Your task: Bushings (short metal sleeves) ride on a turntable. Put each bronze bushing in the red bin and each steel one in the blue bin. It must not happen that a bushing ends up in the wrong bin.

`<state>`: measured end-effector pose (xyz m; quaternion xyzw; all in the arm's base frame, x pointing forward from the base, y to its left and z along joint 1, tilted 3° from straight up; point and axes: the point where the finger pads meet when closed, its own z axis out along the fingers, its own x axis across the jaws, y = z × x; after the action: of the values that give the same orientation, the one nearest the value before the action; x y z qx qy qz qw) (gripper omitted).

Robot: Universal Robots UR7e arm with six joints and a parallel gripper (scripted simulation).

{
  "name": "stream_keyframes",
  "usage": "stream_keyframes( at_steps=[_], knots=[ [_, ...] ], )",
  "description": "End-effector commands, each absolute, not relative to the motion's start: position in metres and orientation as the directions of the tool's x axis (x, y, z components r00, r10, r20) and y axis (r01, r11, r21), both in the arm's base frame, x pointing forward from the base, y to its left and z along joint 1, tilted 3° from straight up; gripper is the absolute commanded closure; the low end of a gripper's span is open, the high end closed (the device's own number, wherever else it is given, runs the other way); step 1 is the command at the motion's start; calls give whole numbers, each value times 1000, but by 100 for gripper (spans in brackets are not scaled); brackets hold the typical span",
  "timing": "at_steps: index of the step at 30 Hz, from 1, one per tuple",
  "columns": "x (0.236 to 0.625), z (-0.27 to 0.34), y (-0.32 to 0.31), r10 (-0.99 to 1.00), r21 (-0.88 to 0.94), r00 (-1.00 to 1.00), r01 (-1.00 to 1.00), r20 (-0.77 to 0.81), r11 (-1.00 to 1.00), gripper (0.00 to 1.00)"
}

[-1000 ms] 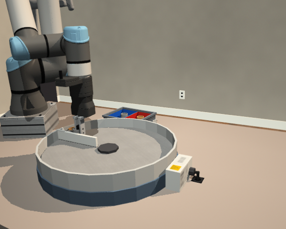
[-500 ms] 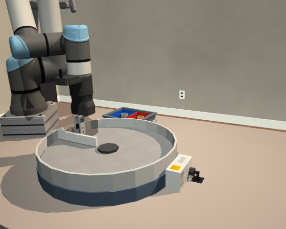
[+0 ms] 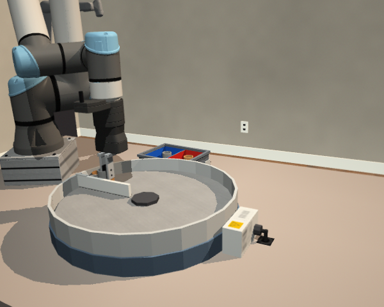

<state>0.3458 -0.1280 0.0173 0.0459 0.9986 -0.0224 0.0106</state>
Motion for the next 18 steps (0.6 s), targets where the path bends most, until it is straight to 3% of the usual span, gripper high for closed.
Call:
stream_keyframes(
  at_steps=[1, 18],
  knots=[
    [346, 19, -128, 91, -44, -996, 92, -24, 995, 100],
    [346, 24, -128, 91, -44, -996, 92, -24, 995, 100]
  ],
)
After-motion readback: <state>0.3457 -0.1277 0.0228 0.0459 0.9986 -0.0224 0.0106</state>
